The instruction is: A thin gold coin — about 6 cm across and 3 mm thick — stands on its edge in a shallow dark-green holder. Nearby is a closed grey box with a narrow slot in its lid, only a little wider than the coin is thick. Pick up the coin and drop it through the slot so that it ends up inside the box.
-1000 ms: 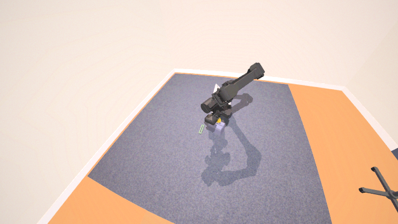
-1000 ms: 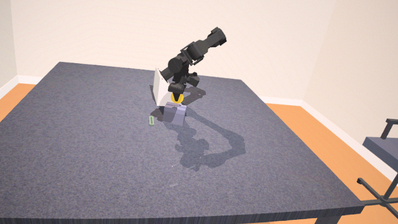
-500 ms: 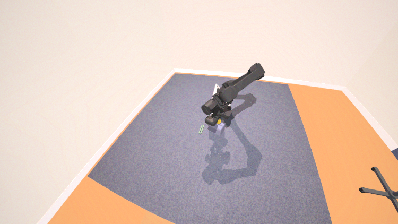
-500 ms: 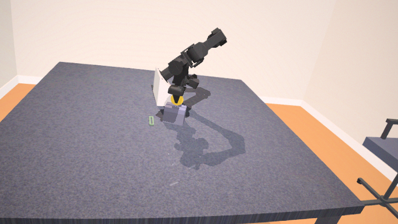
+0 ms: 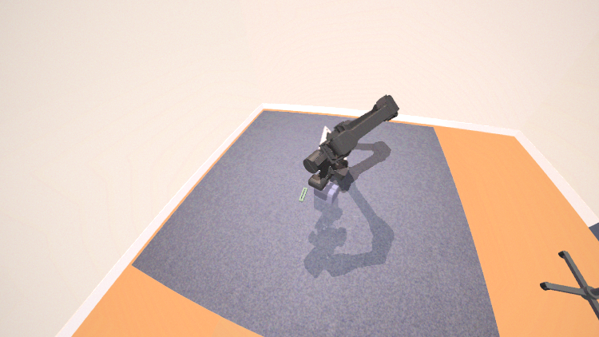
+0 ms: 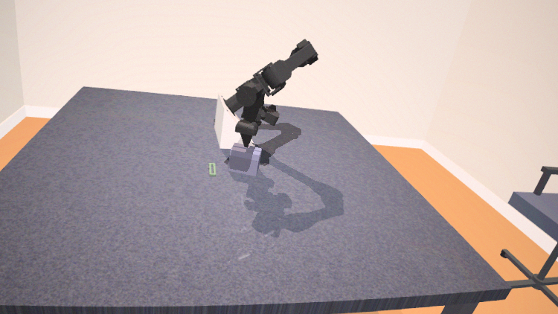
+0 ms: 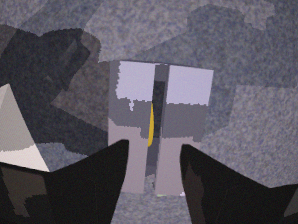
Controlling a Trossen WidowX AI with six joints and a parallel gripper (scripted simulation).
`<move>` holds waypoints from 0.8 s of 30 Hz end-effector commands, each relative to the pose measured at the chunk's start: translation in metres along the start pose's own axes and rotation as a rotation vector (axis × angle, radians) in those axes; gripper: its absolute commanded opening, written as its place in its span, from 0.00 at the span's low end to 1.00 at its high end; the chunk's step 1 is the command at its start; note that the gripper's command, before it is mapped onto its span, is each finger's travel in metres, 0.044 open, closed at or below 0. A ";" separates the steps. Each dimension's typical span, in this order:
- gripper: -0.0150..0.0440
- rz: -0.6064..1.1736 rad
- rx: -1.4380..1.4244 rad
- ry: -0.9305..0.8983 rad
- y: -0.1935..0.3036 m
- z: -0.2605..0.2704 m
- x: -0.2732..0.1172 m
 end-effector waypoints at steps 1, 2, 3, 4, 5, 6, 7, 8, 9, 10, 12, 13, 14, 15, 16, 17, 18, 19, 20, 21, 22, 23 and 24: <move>0.53 0.000 -0.001 0.000 0.000 0.000 0.000; 0.53 0.000 -0.001 0.000 0.000 0.000 0.000; 0.53 0.000 -0.001 0.000 0.000 0.000 0.000; 0.53 0.000 -0.001 0.000 0.000 0.000 0.000; 0.53 0.000 -0.001 0.000 0.000 0.000 0.000; 0.57 0.000 -0.001 0.000 0.000 0.000 -0.001; 0.62 0.000 -0.001 0.001 0.000 0.000 -0.003; 0.66 0.000 0.000 0.001 0.000 0.000 -0.007; 0.70 0.001 0.000 0.000 0.000 0.000 -0.011; 0.75 0.001 0.000 0.000 0.000 0.000 -0.015; 0.84 0.001 0.000 0.000 0.000 0.000 -0.018; 0.88 0.001 0.001 0.000 0.000 0.000 -0.020; 0.93 0.000 0.001 -0.001 0.000 0.000 -0.027; 0.97 -0.001 0.002 -0.002 0.000 0.001 -0.038; 1.00 -0.003 0.003 -0.004 0.000 0.002 -0.050; 1.00 -0.005 0.003 -0.005 0.000 0.003 -0.057; 1.00 -0.005 0.003 -0.006 0.000 0.003 -0.059; 1.00 -0.005 0.003 -0.006 0.000 0.003 -0.059; 1.00 -0.005 0.003 -0.006 0.000 0.003 -0.059; 1.00 -0.005 0.003 -0.006 0.000 0.003 -0.059; 1.00 -0.005 0.003 -0.006 0.000 0.003 -0.059; 1.00 -0.005 0.003 -0.006 0.000 0.003 -0.059; 1.00 -0.005 0.003 -0.006 0.000 0.003 -0.059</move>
Point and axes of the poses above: the point midway between the two fingers, 35 mm back from their tips, its own x axis out along the fingers, its own z axis across the jaws, y = z × x, the point moved 5 cm from there along -x, back along the fingers, and after that the axes turned 3 degrees about x, right-handed, at the moved point
